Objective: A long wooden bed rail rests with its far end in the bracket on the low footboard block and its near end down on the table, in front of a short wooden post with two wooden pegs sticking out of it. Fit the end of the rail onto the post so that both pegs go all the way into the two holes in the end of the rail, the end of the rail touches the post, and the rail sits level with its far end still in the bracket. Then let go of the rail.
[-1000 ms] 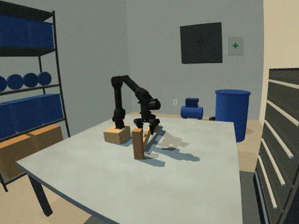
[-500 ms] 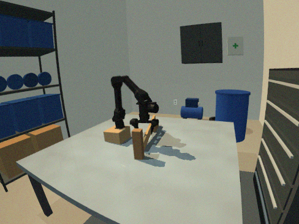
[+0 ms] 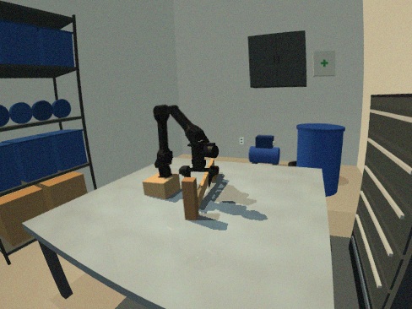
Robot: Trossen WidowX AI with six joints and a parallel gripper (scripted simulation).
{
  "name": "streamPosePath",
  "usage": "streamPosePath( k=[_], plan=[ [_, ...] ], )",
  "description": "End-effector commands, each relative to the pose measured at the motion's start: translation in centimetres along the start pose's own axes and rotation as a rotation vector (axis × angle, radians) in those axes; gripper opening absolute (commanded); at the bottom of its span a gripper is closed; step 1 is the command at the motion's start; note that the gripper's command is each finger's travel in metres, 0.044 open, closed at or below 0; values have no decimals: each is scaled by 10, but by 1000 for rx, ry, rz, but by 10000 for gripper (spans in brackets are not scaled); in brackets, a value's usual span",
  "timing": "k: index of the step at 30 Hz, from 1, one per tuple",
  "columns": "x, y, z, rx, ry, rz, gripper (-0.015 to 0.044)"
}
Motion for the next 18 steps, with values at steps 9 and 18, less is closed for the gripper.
streamPosePath(
  k=[9, 18],
  plan=[
    [0, 0, -23, 9, -6, 7, 440],
    [1, 0, -37, 9, -6, 7, 440]
  ],
)
Point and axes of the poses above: the point midway between the two fingers, 35 mm back from their tips, its own z axis back along the fingers, its own y axis across the jaws, x = y × z, the point moved 6 cm from there along z, back along the fingers, and after that the axes turned 9 degrees about -z, right-handed, at the moved point
